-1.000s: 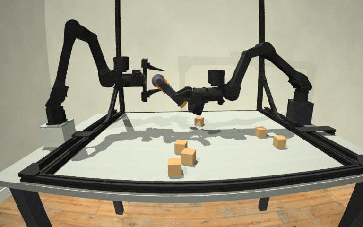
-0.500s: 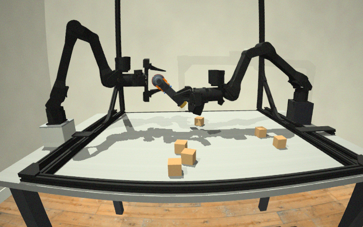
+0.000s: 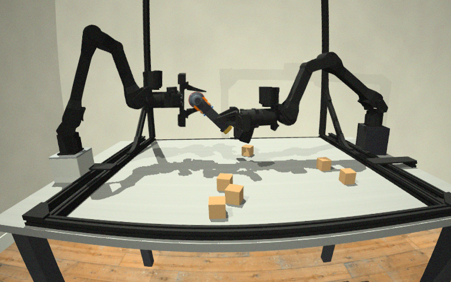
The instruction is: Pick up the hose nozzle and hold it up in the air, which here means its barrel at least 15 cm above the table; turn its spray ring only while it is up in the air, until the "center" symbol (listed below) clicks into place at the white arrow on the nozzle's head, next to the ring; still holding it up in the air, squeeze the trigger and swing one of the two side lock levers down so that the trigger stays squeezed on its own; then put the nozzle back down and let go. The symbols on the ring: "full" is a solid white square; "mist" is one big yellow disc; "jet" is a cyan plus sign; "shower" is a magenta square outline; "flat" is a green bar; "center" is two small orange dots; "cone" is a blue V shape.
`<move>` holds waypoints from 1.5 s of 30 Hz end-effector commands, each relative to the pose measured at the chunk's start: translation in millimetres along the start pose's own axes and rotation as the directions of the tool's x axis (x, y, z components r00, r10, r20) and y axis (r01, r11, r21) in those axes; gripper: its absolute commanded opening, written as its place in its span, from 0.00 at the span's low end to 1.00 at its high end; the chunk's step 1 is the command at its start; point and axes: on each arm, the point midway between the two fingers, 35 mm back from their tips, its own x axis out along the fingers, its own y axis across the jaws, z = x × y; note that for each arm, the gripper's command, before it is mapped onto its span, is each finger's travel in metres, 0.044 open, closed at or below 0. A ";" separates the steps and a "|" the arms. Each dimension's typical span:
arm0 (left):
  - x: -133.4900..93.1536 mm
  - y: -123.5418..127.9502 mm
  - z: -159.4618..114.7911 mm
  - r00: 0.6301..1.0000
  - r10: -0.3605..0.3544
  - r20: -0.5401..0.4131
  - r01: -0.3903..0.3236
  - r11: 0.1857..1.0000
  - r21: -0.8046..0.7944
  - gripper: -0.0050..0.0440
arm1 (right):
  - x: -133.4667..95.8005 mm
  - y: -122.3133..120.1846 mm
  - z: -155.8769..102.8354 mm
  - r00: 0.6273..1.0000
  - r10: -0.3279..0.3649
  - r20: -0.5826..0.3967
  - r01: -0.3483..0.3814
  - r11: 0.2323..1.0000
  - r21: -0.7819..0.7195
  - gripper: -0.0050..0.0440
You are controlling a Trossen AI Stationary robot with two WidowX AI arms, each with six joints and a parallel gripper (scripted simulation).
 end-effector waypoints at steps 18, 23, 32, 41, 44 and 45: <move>0.7 -0.1 -4.0 1.000 -0.001 -0.012 0.001 1.000 -0.002 0.10 | 0.7 -1.0 0.1 0.996 -0.087 -0.001 0.087 0.996 0.000 0.10; 0.7 -0.1 -4.0 1.000 -0.001 -0.012 0.001 1.000 -0.002 0.10 | 1.6 2.2 -0.5 0.986 -0.165 0.000 0.165 0.986 0.012 0.10; 0.7 -0.1 -4.0 1.000 -0.001 -0.012 0.001 1.000 -0.002 0.10 | 3.7 4.7 -2.1 0.958 -0.286 0.001 0.286 0.958 0.024 0.10; 0.7 -0.1 -4.0 1.000 -0.001 -0.012 0.001 1.000 -0.002 0.10 | 6.0 3.5 -3.9 0.902 -0.432 0.002 0.432 0.901 0.032 0.10; 0.7 -0.1 -4.0 1.000 -0.001 -0.012 0.001 1.000 -0.002 0.10 | 7.0 3.1 -4.6 0.876 -0.483 0.002 0.482 0.875 0.036 0.10; 0.7 -0.1 -4.0 1.000 -0.001 -0.012 0.001 1.000 -0.002 0.10 | 7.6 3.2 -5.0 0.867 -0.499 0.002 0.498 0.866 0.038 0.10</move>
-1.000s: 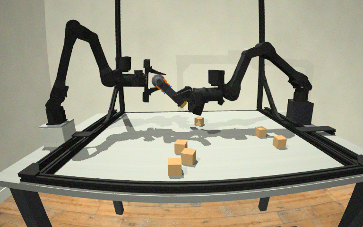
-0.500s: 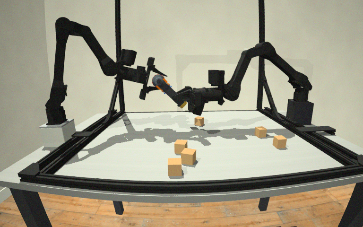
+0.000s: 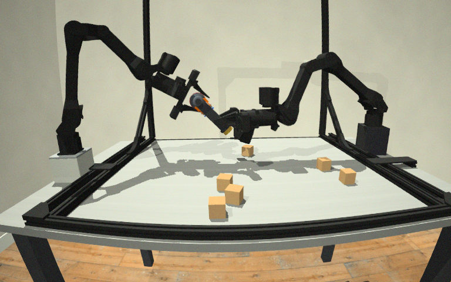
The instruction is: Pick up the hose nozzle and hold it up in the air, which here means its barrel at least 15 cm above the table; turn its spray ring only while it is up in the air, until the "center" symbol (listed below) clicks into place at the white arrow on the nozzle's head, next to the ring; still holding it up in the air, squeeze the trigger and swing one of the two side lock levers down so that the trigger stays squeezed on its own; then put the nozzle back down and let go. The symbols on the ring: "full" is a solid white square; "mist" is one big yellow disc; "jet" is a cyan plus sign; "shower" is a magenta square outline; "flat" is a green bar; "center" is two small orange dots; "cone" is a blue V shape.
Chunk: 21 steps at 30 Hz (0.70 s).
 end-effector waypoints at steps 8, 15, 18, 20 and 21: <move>1.8 -3.0 -7.2 1.000 -0.013 -0.023 0.013 1.000 -0.002 0.10 | 1.7 4.4 -1.6 0.982 -0.191 0.003 0.191 0.981 0.021 0.10; 1.8 -3.0 -7.2 1.000 -0.013 -0.023 0.013 1.000 -0.002 0.10 | 1.0 2.8 -1.3 0.944 -0.329 0.009 0.329 0.944 0.025 0.10; 1.8 -3.0 -7.2 1.000 -0.013 -0.023 0.013 1.000 -0.002 0.10 | 0.6 2.9 -1.2 0.923 -0.385 0.010 0.384 0.923 0.028 0.10; 1.8 -3.0 -7.2 1.000 -0.013 -0.023 0.013 1.000 -0.002 0.10 | 0.3 3.0 -1.1 0.911 -0.412 0.011 0.412 0.911 0.030 0.10; 1.8 -3.0 -7.2 1.000 -0.013 -0.023 0.013 1.000 -0.002 0.10 | 0.3 3.0 -1.1 0.911 -0.412 0.011 0.412 0.911 0.030 0.10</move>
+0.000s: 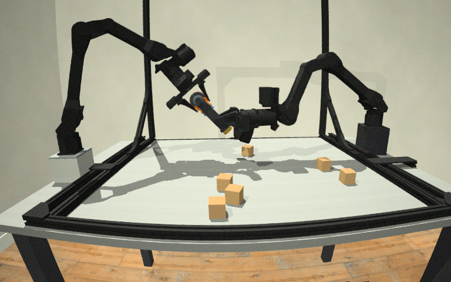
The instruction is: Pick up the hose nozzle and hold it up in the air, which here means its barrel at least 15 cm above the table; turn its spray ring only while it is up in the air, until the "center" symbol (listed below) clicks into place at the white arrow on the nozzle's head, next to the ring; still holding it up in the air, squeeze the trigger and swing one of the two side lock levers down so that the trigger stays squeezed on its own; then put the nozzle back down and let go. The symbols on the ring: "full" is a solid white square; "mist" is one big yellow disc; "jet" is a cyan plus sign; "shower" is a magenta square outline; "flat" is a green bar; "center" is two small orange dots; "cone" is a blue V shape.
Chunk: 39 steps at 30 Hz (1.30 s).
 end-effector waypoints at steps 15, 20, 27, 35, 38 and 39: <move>1.4 -3.5 -5.5 1.000 -0.013 -0.016 0.013 1.000 -0.002 0.10 | -0.2 -0.1 0.3 0.999 -0.033 0.001 0.033 0.999 0.000 0.69; 1.4 -3.5 -5.5 1.000 -0.013 -0.016 0.013 1.000 -0.002 0.10 | -0.2 -0.1 0.3 0.999 -0.033 0.001 0.033 0.999 0.000 0.84; 1.4 -3.5 -5.5 1.000 -0.013 -0.016 0.013 1.000 -0.002 0.10 | -0.2 -0.1 0.3 0.999 -0.033 0.001 0.033 0.999 0.000 0.92; 1.4 -3.5 -5.5 1.000 -0.013 -0.016 0.013 1.000 -0.002 0.10 | -9.9 -0.7 4.9 0.999 -0.033 0.001 0.033 0.999 0.000 0.92; 1.4 -3.5 -5.5 1.000 -0.013 -0.016 0.013 1.000 -0.002 0.10 | -19.0 -0.6 4.8 0.999 -0.033 0.001 0.033 0.999 0.000 0.92; 1.4 -3.5 -5.5 1.000 -0.013 -0.016 0.013 1.000 -0.002 0.10 | -22.1 -0.5 4.8 0.999 -0.033 0.001 0.033 0.999 0.000 0.92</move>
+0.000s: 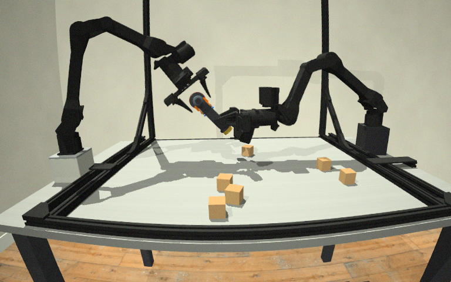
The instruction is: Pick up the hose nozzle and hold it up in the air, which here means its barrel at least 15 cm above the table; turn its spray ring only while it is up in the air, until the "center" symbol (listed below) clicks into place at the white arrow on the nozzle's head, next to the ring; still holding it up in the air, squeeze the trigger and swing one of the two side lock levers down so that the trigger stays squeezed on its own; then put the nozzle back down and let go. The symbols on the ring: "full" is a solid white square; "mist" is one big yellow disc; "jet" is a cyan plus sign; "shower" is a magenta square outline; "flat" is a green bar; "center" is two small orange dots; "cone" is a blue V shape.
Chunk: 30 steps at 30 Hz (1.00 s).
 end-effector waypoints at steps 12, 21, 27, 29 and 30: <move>1.1 0.5 -5.9 1.000 0.000 -0.018 0.000 1.000 -0.002 0.10 | -44.7 -1.4 0.7 1.000 0.004 -0.002 -0.004 1.000 -0.002 0.92; 1.1 0.5 -5.9 1.000 0.000 -0.018 0.000 1.000 -0.002 0.10 | -68.9 -2.0 0.3 1.000 0.004 -0.002 -0.004 1.000 -0.002 0.92; 1.1 0.5 -5.9 1.000 0.000 -0.018 0.000 1.000 -0.002 0.10 | -87.1 -2.5 0.2 1.000 0.004 -0.002 -0.004 1.000 -0.002 0.92; 1.1 0.5 -5.9 1.000 0.000 -0.018 0.000 1.000 -0.002 0.10 | -88.8 -2.5 0.2 1.000 0.004 -0.002 -0.004 1.000 -0.002 0.92; 1.1 0.5 -5.9 1.000 0.000 -0.018 0.000 1.000 -0.002 0.10 | -88.8 -2.5 0.2 1.000 0.004 -0.002 -0.004 1.000 -0.002 0.92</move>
